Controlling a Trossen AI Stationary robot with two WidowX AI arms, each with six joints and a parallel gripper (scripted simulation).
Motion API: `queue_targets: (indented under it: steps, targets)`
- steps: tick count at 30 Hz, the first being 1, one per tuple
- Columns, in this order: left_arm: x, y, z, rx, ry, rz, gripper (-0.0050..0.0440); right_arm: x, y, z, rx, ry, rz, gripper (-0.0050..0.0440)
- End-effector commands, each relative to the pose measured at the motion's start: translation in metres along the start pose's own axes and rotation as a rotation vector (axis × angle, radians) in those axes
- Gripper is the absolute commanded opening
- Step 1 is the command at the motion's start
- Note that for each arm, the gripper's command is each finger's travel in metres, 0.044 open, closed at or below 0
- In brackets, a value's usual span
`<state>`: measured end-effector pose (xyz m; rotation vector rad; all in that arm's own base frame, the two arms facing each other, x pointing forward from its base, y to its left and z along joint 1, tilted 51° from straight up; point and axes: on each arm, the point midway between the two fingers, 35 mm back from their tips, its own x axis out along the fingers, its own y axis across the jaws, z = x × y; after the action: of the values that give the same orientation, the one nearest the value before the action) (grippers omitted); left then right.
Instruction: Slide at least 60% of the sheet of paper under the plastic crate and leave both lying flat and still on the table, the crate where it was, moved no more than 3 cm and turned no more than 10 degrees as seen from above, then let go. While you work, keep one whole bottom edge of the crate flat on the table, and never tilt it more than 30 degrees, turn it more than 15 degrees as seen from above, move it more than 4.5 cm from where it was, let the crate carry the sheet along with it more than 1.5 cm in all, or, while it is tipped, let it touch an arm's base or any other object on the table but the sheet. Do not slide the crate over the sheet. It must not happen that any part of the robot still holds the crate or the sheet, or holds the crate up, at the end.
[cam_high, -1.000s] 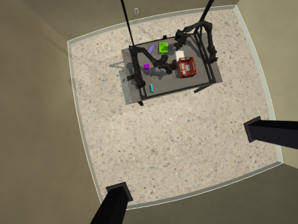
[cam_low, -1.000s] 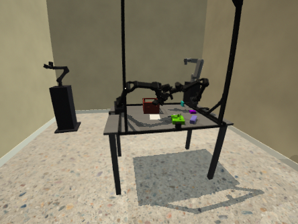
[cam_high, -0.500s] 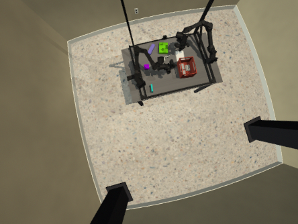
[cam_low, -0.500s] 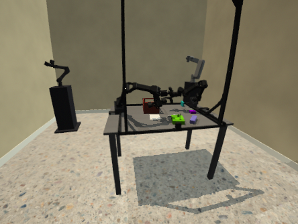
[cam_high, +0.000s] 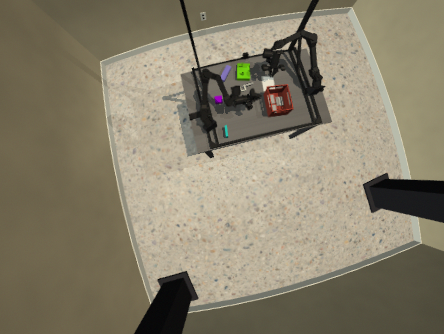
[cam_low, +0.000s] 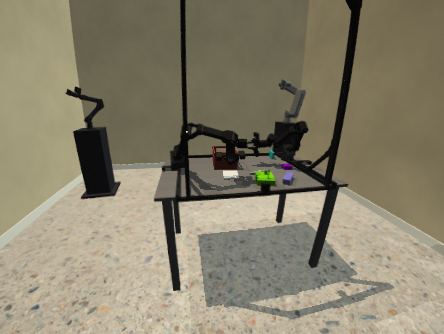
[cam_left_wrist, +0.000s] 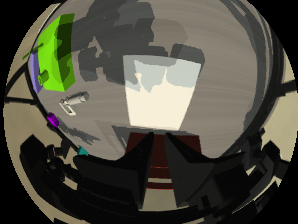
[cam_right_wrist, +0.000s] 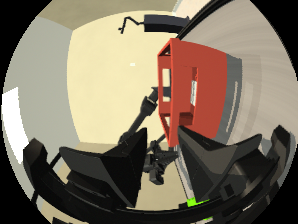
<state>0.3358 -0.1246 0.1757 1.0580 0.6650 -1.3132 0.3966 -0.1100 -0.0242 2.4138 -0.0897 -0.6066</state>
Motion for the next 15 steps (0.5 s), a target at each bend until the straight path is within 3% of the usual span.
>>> queue_targets:
  steps: [1, 15]
  targets:
    - [0.000, -0.001, 0.000, 0.009, 0.007, -0.002, 0.0060, 0.011, -0.004, 0.001, 0.010, -0.001, 0.001, 0.0150]
    - [0.000, -0.001, 0.000, 0.009, 0.007, -0.002, 0.0060, 0.055, -0.025, 0.004, 0.025, 0.003, -0.005, 0.0150]
